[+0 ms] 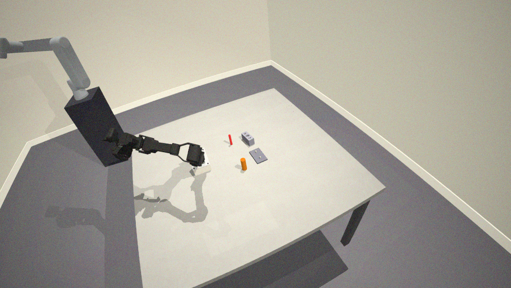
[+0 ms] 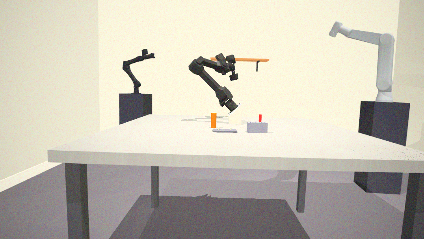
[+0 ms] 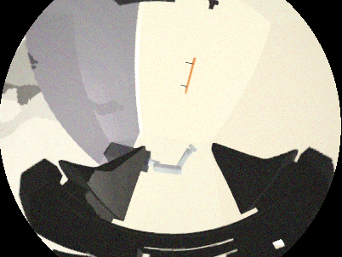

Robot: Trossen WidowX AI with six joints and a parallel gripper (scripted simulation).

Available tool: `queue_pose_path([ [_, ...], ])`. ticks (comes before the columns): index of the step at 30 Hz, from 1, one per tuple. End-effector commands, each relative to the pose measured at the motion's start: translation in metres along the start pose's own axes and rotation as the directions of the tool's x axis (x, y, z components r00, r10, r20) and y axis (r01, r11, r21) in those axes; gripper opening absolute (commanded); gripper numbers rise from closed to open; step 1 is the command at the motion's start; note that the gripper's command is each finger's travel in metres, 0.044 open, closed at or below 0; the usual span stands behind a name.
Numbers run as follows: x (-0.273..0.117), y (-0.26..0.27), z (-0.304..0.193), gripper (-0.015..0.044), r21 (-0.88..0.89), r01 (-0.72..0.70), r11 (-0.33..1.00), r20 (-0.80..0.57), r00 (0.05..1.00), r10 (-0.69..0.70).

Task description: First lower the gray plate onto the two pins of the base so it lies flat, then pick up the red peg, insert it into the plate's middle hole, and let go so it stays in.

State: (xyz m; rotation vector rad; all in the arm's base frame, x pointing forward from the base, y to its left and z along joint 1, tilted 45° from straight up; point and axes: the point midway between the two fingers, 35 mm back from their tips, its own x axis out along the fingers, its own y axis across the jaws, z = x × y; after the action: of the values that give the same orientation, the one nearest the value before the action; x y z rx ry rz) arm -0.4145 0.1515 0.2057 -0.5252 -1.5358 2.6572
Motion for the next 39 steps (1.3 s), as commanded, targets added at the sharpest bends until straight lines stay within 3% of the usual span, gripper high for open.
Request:
queue_pose_path([
  [1,0.000,0.000,0.000,0.0426,0.000,0.000,1.000,0.000,1.000,0.000],
  [6,0.000,-0.011,-0.062,0.0440,0.236,0.025,0.971,-0.177,0.984,0.017],
  [11,-0.017,-0.020,-0.150,0.0440,0.526,0.179,0.831,-0.411,0.910,0.064],
  [23,-0.083,-0.010,-0.278,0.0440,0.698,0.553,0.454,-0.686,0.699,0.204],
  [27,-0.128,0.001,-0.333,0.0440,0.620,0.762,0.187,-0.774,0.556,0.303],
  [32,-0.195,0.022,-0.388,0.0440,0.349,0.928,-0.129,-0.819,0.369,0.439],
  [39,-0.298,0.060,-0.438,0.0440,-0.191,0.882,-0.431,-0.770,0.138,0.623],
])
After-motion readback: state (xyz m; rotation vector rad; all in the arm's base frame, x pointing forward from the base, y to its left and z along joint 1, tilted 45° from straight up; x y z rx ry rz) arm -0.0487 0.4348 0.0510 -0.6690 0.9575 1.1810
